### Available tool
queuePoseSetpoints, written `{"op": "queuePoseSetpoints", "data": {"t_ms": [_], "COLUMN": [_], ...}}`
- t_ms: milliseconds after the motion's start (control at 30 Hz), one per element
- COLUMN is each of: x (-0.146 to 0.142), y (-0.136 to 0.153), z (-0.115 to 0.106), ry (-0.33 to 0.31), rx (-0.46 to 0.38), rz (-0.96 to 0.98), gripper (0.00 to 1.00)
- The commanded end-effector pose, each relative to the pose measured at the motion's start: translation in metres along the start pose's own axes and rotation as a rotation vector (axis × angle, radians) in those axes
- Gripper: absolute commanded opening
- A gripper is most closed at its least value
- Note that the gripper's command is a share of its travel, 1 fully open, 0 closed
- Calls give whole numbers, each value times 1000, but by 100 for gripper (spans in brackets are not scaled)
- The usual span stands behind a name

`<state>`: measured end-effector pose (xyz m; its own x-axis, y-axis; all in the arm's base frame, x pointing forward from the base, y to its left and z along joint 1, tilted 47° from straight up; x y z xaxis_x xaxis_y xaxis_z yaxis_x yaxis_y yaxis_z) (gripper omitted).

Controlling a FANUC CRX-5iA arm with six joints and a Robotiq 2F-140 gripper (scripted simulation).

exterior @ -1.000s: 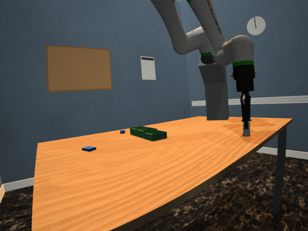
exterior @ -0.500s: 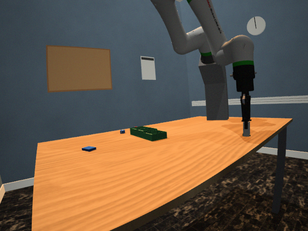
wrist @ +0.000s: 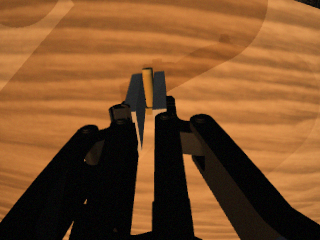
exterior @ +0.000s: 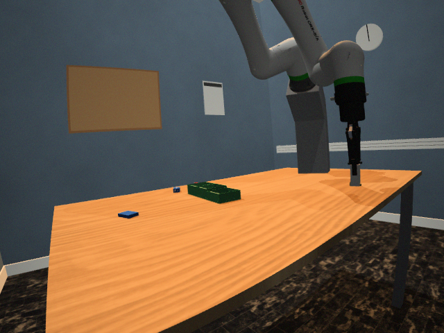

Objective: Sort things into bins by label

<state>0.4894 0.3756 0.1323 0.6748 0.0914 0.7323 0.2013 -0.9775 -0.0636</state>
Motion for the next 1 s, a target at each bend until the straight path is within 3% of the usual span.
{"op": "queuePoseSetpoints", "data": {"t_ms": [0,200,767,967], "x": [1,1,1,8], "y": [-1,-1,-1,35], "z": [-8,-28,-30,-30], "ry": [-2,-2,-2,-3], "rx": [-3,-3,-3,-4], "rz": [0,0,0,235], "gripper": [15,15,15,15]}}
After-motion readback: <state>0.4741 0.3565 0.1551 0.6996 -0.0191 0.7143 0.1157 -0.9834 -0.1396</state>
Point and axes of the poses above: the point where the finger pads meet when closed, its own z axis out along the fingers, its own x axis across the jaws, y = z × x, the point moved 9 cm from there along -z, back along the fingers, and after that the axes turned 4 degrees about -z, right-handed, at the moved point
